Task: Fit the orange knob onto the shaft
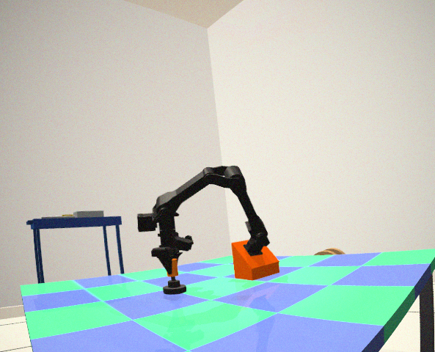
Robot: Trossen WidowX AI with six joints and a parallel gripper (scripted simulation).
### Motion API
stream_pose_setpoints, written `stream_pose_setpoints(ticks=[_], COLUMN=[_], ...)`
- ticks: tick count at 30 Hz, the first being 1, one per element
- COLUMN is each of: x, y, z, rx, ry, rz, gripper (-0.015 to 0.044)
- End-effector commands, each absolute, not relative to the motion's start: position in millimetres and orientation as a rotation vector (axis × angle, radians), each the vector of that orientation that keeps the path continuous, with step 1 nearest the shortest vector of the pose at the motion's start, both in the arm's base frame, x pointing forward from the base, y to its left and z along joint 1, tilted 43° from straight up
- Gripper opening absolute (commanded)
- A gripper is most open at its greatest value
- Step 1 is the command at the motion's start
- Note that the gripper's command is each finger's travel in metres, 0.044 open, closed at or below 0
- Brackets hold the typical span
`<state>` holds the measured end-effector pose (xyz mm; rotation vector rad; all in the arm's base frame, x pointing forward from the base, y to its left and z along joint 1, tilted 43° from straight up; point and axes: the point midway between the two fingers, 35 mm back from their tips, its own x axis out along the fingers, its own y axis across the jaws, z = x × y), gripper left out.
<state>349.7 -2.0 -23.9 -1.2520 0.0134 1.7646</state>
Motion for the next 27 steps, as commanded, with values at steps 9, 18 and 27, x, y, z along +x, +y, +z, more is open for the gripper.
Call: stream_pose_setpoints(ticks=[9, 18, 27], x=[348.8, 347.9, 348.6], y=[-2.3, -2.9, -5.1], z=[-25.9, -25.0, -20.7], rx=[-1.256, -1.256, -1.319], ry=[0.011, 0.011, -0.066], rz=[1.762, 1.762, 1.779], gripper=[0.0000, 0.0000, 0.0000])
